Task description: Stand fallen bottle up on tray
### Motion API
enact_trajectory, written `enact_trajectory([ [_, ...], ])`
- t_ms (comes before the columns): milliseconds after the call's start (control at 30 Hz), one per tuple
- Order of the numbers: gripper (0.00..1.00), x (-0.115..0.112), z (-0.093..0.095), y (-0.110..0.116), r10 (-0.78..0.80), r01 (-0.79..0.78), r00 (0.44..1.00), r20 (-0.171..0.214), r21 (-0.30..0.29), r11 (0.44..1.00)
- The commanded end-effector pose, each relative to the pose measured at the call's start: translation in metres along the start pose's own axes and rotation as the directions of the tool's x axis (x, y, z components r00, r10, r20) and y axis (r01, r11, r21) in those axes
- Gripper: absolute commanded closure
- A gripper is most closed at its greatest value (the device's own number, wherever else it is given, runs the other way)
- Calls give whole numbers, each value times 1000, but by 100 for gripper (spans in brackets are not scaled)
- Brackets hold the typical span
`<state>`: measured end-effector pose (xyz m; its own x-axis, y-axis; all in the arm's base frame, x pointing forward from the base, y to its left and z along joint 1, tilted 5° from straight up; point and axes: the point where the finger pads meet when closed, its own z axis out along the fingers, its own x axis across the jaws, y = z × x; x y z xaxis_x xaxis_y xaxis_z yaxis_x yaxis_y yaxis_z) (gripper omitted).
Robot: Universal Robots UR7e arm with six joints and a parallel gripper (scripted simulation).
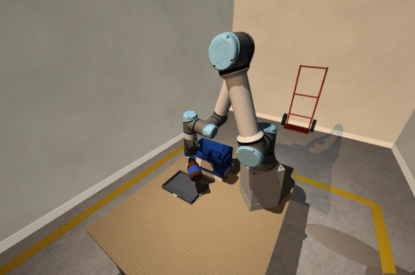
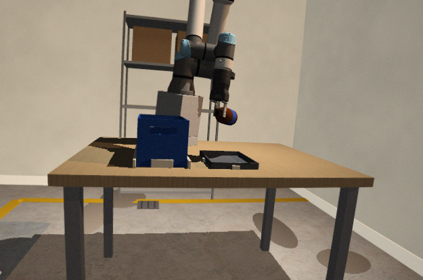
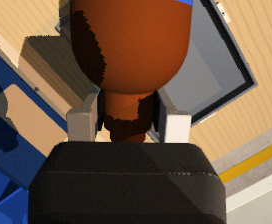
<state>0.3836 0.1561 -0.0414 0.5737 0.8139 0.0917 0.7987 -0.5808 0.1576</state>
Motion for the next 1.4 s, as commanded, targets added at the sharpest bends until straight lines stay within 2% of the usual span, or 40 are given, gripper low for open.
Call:
enact_trajectory([
  [0, 100, 0, 0, 0, 1, -1, 1000, -2, -15, 1000],
  [1367, 100, 0, -1, 0, 1, -1, 1000, -3, -29, 1000],
])
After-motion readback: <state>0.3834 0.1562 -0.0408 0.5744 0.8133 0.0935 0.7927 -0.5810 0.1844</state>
